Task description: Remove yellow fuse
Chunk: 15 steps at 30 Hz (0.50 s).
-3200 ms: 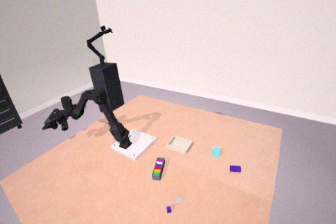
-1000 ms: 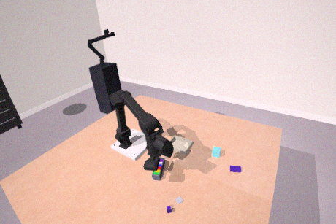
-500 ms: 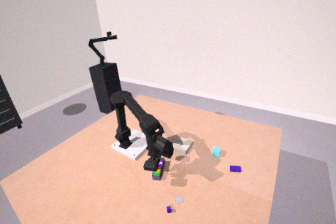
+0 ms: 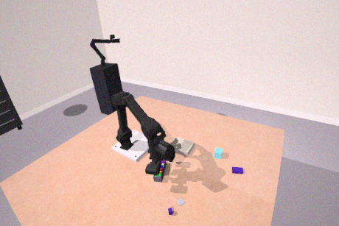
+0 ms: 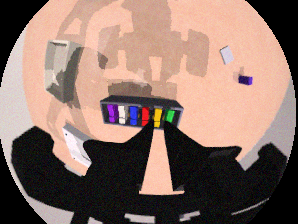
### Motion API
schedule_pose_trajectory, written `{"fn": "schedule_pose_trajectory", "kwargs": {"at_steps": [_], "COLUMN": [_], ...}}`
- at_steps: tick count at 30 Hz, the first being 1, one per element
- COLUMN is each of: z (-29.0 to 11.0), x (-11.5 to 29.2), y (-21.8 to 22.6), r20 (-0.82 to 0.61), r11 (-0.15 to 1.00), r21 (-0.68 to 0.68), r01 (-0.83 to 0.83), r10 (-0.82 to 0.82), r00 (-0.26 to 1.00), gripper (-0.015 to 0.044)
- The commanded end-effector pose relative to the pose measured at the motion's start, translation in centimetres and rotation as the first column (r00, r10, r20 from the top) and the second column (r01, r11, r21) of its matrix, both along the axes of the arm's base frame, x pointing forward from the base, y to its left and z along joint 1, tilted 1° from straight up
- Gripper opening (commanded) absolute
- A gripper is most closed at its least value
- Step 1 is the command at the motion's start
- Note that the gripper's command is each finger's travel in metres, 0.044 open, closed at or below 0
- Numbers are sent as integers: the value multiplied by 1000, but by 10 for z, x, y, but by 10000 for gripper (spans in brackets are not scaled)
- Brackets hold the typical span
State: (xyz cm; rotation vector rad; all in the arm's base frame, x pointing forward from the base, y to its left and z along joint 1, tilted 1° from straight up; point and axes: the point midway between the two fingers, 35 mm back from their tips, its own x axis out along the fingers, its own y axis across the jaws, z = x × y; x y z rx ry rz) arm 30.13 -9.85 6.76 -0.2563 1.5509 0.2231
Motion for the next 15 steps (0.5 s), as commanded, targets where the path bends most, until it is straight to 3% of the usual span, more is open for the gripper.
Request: {"fn": "schedule_pose_trajectory", "kwargs": {"at_steps": [1, 15], "z": [-5, -12], "x": [-1, -1], "y": [0, 0], "r20": [-4, -4], "r11": [1000, 1000], "r21": [-2, -2], "r01": [4, 4], "r10": [-4, -4], "r00": [1000, 1000], "gripper": [66, 66]}}
